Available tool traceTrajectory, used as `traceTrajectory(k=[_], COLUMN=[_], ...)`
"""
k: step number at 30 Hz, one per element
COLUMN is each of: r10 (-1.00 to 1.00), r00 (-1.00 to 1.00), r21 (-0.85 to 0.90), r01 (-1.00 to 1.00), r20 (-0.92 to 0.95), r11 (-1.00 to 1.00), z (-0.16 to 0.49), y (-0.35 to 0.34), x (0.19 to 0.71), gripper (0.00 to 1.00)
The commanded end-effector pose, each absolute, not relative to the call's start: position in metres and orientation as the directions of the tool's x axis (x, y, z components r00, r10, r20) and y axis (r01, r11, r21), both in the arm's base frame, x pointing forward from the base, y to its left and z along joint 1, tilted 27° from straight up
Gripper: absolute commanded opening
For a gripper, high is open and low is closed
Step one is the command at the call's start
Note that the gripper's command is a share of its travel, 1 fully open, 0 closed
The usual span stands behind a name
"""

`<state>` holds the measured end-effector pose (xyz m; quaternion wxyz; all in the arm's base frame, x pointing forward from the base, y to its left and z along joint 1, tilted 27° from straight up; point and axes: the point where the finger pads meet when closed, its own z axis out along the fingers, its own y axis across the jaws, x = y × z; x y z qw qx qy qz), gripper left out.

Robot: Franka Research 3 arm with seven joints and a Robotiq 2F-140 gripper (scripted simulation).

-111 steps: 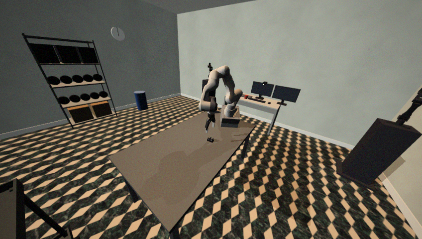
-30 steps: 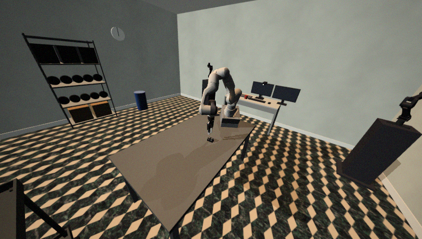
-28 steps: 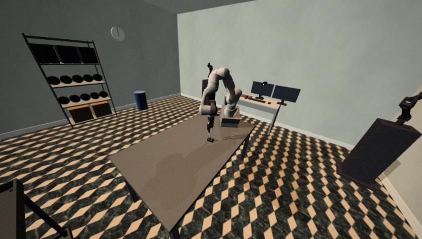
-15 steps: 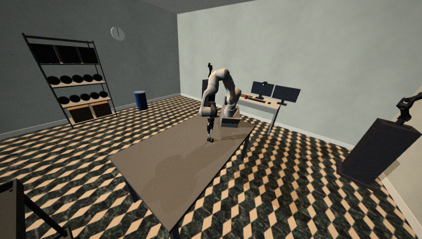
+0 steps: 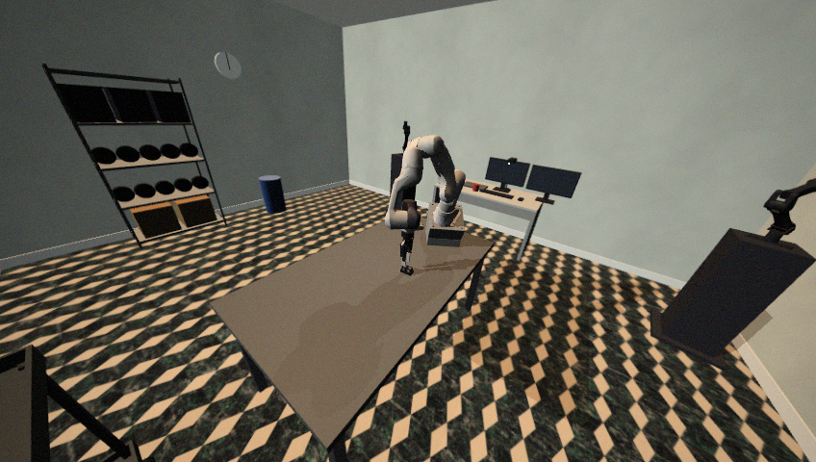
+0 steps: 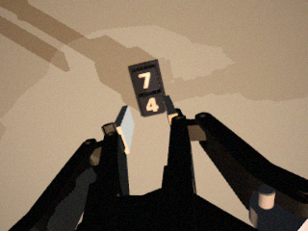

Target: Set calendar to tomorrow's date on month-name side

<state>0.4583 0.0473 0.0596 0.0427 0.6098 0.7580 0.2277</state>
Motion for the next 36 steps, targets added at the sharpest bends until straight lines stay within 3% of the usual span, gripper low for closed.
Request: traceTrajectory(k=[1,36], r10=[0.945,0.945], r00=[-0.244,-0.244], r21=[0.405,0.405], r01=[0.903,0.903], r20=[0.219,0.219], r11=[0.14,0.14], z=[0.0589,0.053], y=[0.0492,0.0512], x=[0.4633,0.4657], gripper=[0.28,0.28])
